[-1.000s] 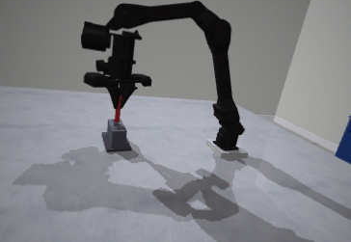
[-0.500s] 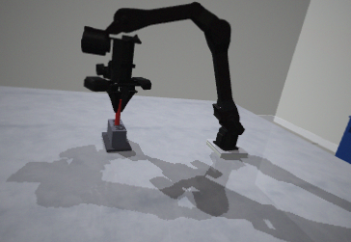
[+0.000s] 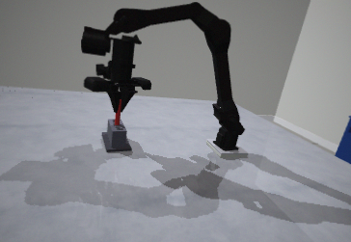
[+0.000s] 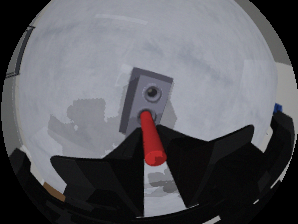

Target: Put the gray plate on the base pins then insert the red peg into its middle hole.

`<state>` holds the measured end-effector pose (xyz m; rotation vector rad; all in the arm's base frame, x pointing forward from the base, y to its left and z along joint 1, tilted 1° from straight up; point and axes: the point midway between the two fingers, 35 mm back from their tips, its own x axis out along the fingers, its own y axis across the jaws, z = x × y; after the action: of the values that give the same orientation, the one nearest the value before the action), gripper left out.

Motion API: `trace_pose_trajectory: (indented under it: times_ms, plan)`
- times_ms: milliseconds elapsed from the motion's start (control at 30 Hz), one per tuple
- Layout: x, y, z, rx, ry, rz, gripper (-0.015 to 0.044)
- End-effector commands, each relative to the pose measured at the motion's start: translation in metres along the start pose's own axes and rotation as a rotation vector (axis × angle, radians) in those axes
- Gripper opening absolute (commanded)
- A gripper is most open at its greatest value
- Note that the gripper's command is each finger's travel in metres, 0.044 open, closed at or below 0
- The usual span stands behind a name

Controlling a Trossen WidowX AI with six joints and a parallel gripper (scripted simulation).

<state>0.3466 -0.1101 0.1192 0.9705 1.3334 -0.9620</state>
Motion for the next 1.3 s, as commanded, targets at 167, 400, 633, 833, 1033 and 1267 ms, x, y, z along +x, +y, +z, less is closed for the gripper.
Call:
trace_pose_trajectory:
  times_ms: [167,400,633,833,1033,1267]
  plan:
    - [0.0016,0.0004,0.0004,0.000,0.000,0.000,0.0000]
    - [0.0012,0.0002,0.0002,0.000,0.000,0.001,0.0000]
    - [0.0012,0.0002,0.0002,0.000,0.000,0.001,0.0000]
    - [0.0012,0.0002,0.0002,0.000,0.000,0.001,0.0150]
    - [0.0012,0.0002,0.0002,0.000,0.000,0.001,0.0150]
    - [-0.0001,0.0003,0.0002,0.001,-0.001,-0.001,0.0150]
